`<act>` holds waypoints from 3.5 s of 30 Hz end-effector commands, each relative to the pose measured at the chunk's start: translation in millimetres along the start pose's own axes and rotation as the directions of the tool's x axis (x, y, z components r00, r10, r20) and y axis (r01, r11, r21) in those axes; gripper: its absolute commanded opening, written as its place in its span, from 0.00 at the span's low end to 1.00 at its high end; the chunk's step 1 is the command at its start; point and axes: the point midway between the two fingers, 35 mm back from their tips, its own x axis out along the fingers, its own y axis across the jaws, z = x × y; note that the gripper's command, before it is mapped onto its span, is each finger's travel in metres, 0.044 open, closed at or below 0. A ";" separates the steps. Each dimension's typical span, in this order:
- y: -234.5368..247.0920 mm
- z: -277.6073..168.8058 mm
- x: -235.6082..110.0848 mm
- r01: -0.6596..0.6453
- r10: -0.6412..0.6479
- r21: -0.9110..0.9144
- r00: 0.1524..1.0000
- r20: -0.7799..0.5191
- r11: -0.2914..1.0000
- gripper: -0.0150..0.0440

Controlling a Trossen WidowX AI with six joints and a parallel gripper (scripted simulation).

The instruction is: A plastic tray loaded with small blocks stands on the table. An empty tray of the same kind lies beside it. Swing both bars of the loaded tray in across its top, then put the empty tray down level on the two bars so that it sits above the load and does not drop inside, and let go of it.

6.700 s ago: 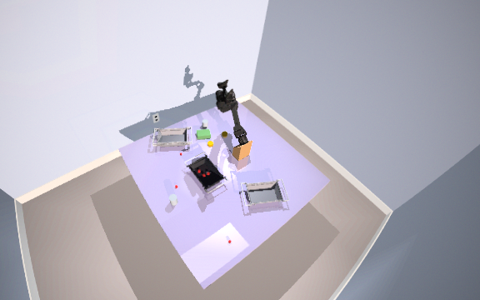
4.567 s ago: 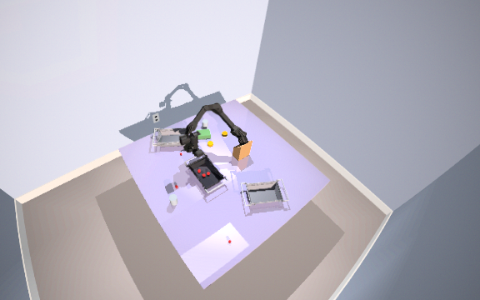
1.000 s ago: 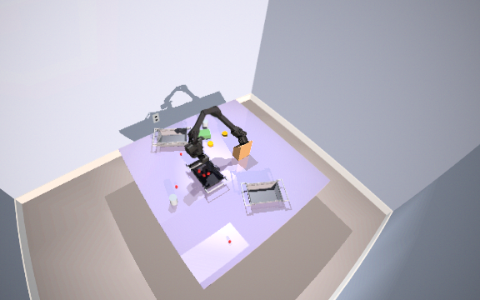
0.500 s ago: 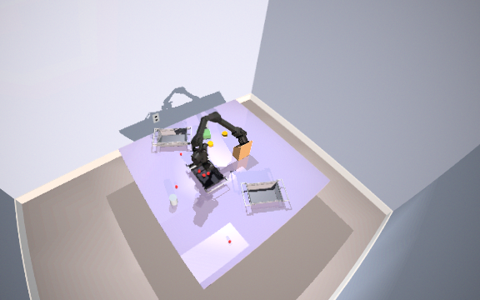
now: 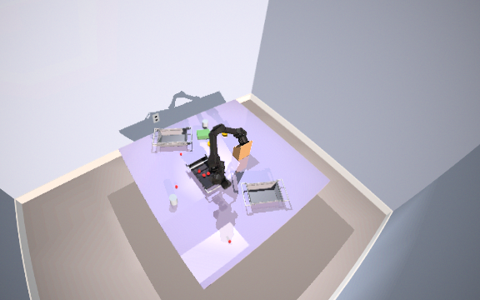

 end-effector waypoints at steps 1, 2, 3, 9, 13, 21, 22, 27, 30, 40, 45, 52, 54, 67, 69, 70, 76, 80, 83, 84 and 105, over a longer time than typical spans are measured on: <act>3.2 4.6 -1.5 -0.012 0.012 0.026 1.000 0.009 1.000 0.40; 3.2 4.7 -0.5 -0.012 0.012 0.026 1.000 0.009 1.000 0.40; 3.3 4.9 1.6 -0.012 0.012 0.026 1.000 0.009 1.000 0.40; 3.8 6.1 31.1 -0.012 0.012 0.026 1.000 0.009 1.000 0.40; 3.3 5.4 55.0 -0.010 0.010 0.026 1.000 0.009 1.000 0.40; 1.4 5.2 55.8 -0.009 0.009 0.026 1.000 0.009 1.000 0.40; -0.2 5.2 52.8 -0.009 0.009 0.026 1.000 0.009 1.000 0.40; -10.3 4.6 34.2 -0.010 0.010 0.026 1.000 0.009 1.000 0.40; -15.2 4.4 30.4 -0.010 0.009 0.026 1.000 0.009 1.000 0.40; -37.9 3.8 24.7 -0.009 0.008 0.026 1.000 0.008 1.000 0.40; -53.2 3.4 29.1 -0.007 0.007 0.025 1.000 0.008 1.000 0.40; -72.1 2.9 46.5 -0.005 0.005 0.025 1.000 0.008 1.000 0.40; -71.9 3.0 45.0 -0.006 0.005 0.025 1.000 0.008 1.000 0.40; -65.5 2.7 9.3 -0.004 0.004 0.017 1.000 0.011 1.000 0.40; -65.5 2.7 9.3 -0.004 0.004 0.017 1.000 0.011 1.000 0.40; -65.5 2.7 9.3 -0.004 0.004 0.017 1.000 0.011 1.000 0.40; -65.5 2.7 9.3 -0.004 0.004 0.017 1.000 0.011 1.000 0.40; -65.5 2.7 9.3 -0.004 0.004 0.017 1.000 0.011 1.000 0.40; -65.5 2.7 9.3 -0.004 0.004 0.017 1.000 0.011 1.000 0.40; -65.5 2.7 9.3 -0.004 0.004 0.017 1.000 0.011 1.000 0.40; -65.8 2.6 9.0 -0.004 0.004 0.020 1.000 0.009 1.000 0.25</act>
